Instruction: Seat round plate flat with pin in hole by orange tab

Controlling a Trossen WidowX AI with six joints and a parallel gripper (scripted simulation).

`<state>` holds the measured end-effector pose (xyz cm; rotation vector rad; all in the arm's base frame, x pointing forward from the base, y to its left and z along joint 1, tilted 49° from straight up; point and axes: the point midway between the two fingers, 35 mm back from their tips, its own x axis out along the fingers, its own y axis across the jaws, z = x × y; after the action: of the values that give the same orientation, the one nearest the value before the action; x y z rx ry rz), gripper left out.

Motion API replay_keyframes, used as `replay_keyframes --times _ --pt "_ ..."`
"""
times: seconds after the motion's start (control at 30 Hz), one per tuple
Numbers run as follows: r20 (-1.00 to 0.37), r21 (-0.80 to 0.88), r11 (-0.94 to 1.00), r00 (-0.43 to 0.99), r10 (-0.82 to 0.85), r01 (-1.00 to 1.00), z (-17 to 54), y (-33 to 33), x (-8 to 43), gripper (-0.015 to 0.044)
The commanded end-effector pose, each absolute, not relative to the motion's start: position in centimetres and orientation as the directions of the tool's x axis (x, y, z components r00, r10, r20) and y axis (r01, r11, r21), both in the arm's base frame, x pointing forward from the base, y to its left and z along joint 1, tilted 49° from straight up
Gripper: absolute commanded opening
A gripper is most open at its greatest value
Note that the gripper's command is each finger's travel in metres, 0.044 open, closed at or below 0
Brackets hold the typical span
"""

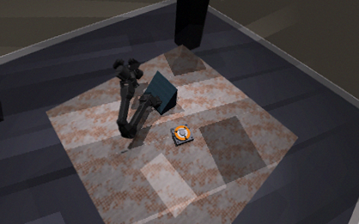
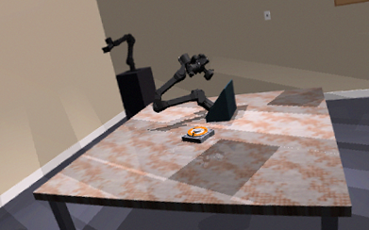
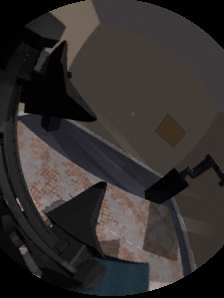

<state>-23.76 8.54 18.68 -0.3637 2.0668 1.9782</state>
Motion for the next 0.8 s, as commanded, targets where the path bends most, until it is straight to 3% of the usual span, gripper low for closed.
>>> replay_keyframes --times 0.0,0.1,0.23,0.33,0.47,0.6,0.77 --pt "-0.359 0.932 0.049 -0.933 0.012 -0.358 18.6 8.9 -23.7 0.0374" --pt "-0.449 0.893 0.137 -0.869 0.21 -0.428 17.6 13.9 -22.6 0.0295" --pt "-0.611 0.791 0.293 -0.676 0.411 -0.537 15.8 20.8 -18.7 0.019" --pt "-0.666 0.745 0.358 -0.588 0.459 -0.563 15.1 23.0 -16.8 0.0111" --pt "-0.798 0.59 0.548 -0.325 0.507 -0.593 13.2 27.6 -10.2 0.0006" --pt "-0.857 0.489 0.667 -0.167 0.487 -0.562 12.1 29.4 -5.6 0.0" --pt "-0.932 0.277 0.865 0.102 0.348 -0.418 10.3 30.4 4.2 0.0"
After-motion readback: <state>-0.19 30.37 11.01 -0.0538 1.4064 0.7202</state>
